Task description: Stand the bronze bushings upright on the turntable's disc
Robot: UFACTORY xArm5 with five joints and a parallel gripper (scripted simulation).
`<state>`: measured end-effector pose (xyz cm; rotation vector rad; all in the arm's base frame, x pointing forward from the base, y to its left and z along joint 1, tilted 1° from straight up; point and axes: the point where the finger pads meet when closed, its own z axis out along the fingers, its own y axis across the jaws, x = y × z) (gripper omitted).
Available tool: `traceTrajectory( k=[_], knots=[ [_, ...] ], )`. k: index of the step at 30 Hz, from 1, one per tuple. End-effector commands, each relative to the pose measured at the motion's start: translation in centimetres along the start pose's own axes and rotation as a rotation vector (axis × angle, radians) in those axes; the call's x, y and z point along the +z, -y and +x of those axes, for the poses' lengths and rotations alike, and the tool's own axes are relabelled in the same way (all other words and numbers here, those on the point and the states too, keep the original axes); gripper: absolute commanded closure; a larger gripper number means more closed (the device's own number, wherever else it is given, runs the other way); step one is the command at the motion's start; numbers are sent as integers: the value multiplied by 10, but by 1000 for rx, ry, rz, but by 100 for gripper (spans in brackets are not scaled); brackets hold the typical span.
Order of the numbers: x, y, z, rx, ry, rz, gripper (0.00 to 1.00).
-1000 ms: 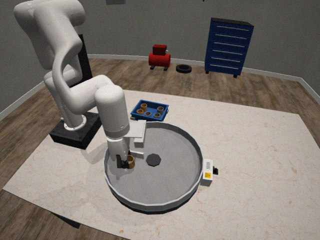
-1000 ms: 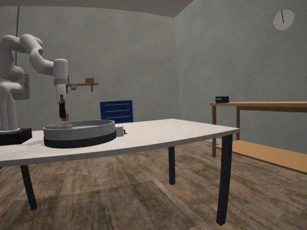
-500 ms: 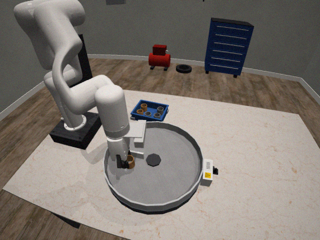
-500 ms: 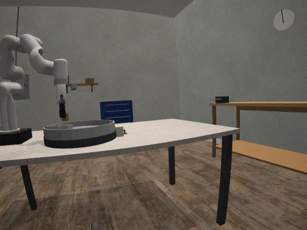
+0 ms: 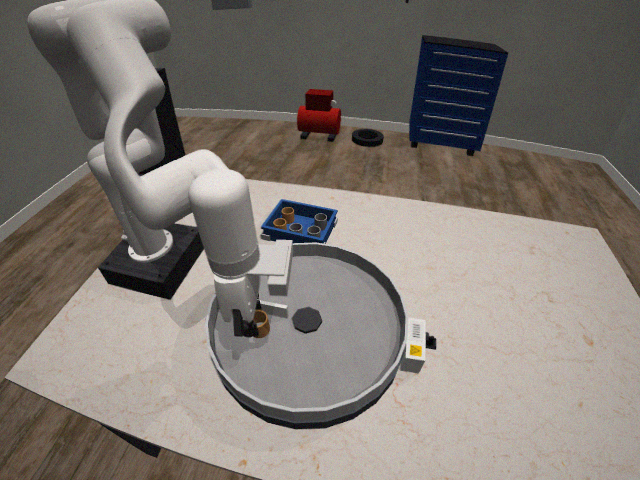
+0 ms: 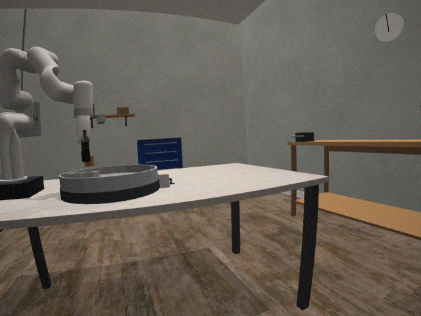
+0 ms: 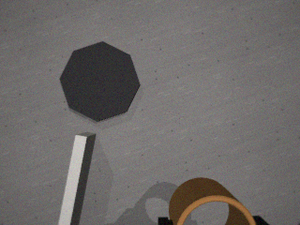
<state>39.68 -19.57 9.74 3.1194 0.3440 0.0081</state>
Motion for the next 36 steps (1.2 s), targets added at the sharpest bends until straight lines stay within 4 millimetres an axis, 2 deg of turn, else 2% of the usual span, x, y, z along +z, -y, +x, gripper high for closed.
traceTrajectory(
  k=[1,10,19,36],
  knots=[
    [-1,-1,1,0,-3,-3,100],
    [-1,-1,1,0,-3,-3,100],
    [23,-3,1,0,-3,-2,100],
    [24,-3,1,0,-3,-2,100]
  ],
)
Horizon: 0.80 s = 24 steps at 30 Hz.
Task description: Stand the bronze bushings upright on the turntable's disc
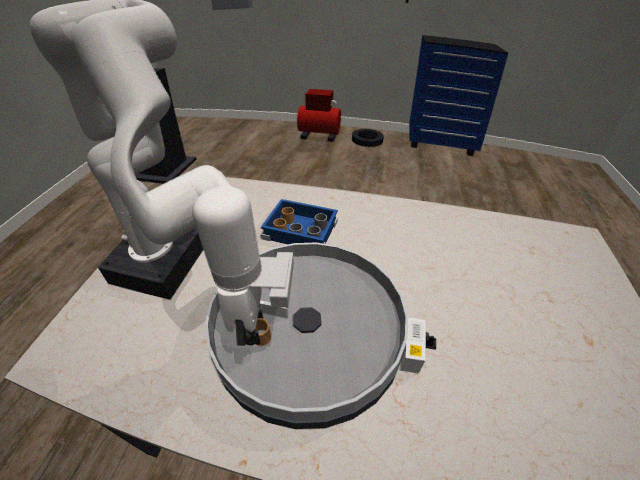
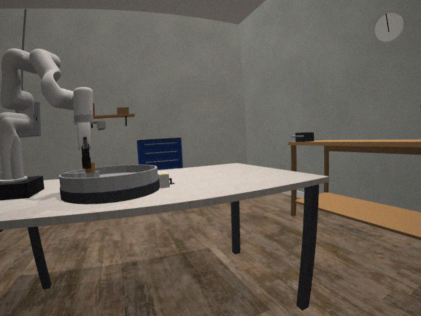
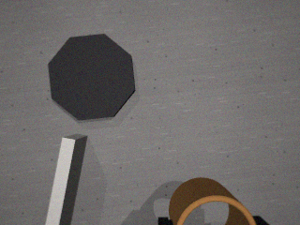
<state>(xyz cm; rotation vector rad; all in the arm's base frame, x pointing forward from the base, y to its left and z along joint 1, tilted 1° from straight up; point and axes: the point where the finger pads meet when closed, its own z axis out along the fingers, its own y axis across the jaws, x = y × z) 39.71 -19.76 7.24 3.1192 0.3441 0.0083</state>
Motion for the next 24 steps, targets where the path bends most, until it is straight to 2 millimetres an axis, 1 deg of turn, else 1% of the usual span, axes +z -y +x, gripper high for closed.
traceTrajectory(
  k=[1,11,13,24],
  knots=[
    [0,-1,1,0,-3,-2,100],
    [12,-1,1,0,-3,-2,100],
    [12,-1,1,0,-3,-2,100],
    [31,-1,1,0,-3,-2,100]
  ],
)
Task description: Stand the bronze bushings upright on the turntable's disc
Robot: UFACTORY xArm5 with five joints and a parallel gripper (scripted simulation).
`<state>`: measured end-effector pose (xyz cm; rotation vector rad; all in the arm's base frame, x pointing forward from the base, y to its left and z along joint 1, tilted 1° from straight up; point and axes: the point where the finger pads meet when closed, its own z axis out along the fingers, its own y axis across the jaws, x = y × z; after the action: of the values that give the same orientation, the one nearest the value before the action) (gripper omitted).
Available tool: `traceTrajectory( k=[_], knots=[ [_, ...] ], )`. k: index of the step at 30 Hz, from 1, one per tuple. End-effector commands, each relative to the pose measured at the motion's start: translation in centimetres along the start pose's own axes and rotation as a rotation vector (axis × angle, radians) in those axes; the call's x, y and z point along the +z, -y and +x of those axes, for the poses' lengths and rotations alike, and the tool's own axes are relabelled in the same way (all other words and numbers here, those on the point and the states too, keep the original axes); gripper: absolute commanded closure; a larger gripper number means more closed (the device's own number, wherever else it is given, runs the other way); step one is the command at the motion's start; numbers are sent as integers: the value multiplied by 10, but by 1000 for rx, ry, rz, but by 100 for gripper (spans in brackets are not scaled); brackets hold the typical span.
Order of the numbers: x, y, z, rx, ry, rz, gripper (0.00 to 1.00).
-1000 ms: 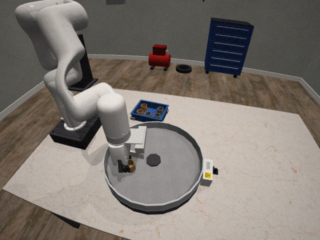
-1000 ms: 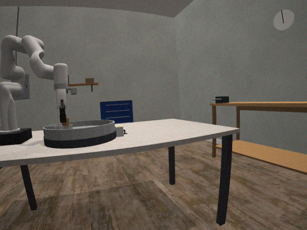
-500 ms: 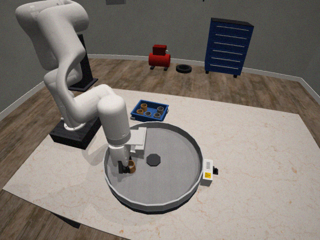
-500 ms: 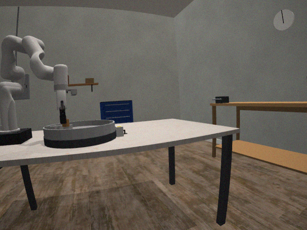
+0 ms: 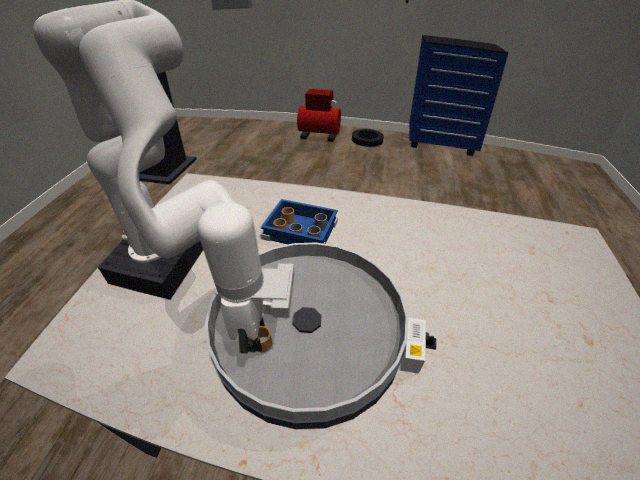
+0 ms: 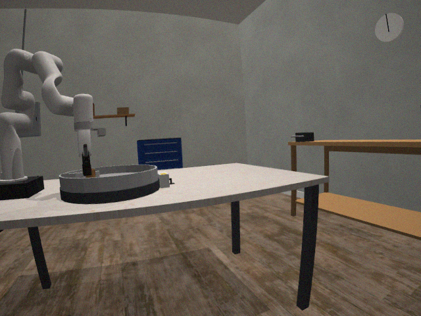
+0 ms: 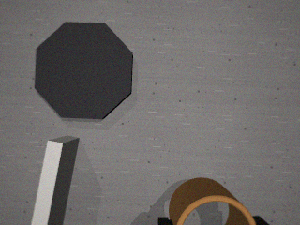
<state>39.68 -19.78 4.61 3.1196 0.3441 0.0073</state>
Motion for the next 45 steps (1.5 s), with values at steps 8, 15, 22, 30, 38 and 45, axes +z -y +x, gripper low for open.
traceTrajectory(
  k=[8,15,22,30,38,45],
  knots=[
    [9,-1,1,0,-4,-3,100],
    [9,-1,1,0,-4,-3,100],
    [9,-1,1,0,-4,-3,100],
    [9,-1,1,0,-4,-3,100],
    [12,-1,1,0,-4,-3,100],
    [13,-1,2,0,-4,-3,100]
  ],
)
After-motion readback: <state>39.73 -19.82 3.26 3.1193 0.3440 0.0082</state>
